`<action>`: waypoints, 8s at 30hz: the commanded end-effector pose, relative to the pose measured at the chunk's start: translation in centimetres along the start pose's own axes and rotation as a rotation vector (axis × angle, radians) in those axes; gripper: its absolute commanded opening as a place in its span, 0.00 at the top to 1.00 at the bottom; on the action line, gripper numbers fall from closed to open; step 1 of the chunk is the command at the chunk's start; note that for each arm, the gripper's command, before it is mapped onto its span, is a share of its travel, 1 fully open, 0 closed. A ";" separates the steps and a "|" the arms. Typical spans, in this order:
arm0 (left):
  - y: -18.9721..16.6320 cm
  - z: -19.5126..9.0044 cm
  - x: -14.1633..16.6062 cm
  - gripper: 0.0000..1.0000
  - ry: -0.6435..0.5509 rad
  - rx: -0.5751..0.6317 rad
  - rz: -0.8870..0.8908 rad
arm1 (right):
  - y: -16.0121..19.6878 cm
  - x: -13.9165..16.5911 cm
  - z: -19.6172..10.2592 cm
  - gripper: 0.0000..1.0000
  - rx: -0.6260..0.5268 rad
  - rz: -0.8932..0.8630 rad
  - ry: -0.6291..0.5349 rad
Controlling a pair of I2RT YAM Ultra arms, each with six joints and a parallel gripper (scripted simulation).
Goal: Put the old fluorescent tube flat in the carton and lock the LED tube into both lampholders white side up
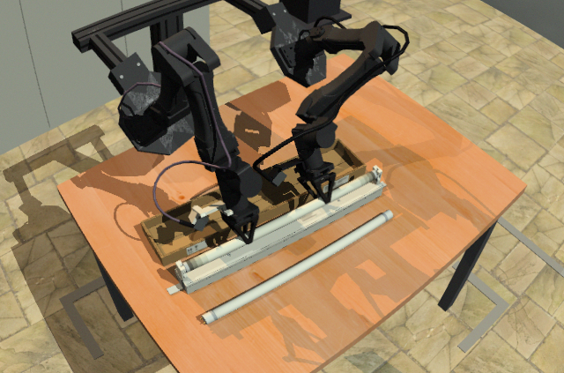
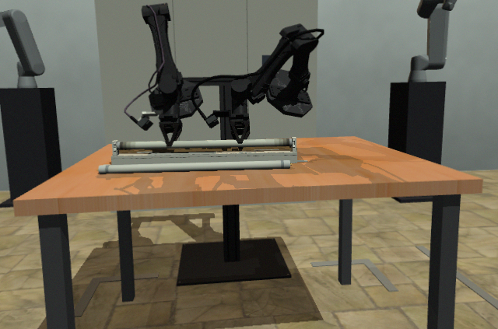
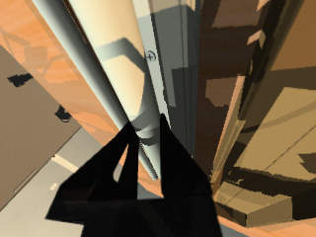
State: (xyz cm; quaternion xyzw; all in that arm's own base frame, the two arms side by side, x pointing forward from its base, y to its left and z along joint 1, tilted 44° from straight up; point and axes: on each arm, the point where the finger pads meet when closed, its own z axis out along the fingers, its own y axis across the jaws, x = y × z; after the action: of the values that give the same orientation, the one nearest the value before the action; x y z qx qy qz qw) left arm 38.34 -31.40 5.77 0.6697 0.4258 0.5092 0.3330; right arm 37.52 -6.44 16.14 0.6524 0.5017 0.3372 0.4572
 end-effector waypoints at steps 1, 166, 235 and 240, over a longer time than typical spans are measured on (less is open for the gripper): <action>0.1 -1.1 -1.0 0.51 -0.025 0.003 0.020 | -2.1 -0.5 -1.2 0.89 0.054 -0.028 -0.036; 20.3 -11.4 43.8 0.51 -0.213 -0.344 -1.960 | 24.8 6.3 -11.3 0.51 -0.551 -1.551 -0.108; 8.6 -0.5 9.3 0.51 0.025 0.706 -0.585 | 7.7 1.1 -2.7 0.51 0.532 -0.338 0.137; 7.4 -1.4 7.2 0.51 0.023 0.742 -0.412 | 6.3 0.5 -3.1 0.51 0.622 -0.224 0.094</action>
State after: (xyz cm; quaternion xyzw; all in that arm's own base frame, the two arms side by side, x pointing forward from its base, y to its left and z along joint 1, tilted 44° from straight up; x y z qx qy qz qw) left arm 41.07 -26.91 15.41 0.5965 0.7417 0.2286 0.2043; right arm 38.20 -4.74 23.60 0.6301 0.7044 0.1659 0.2814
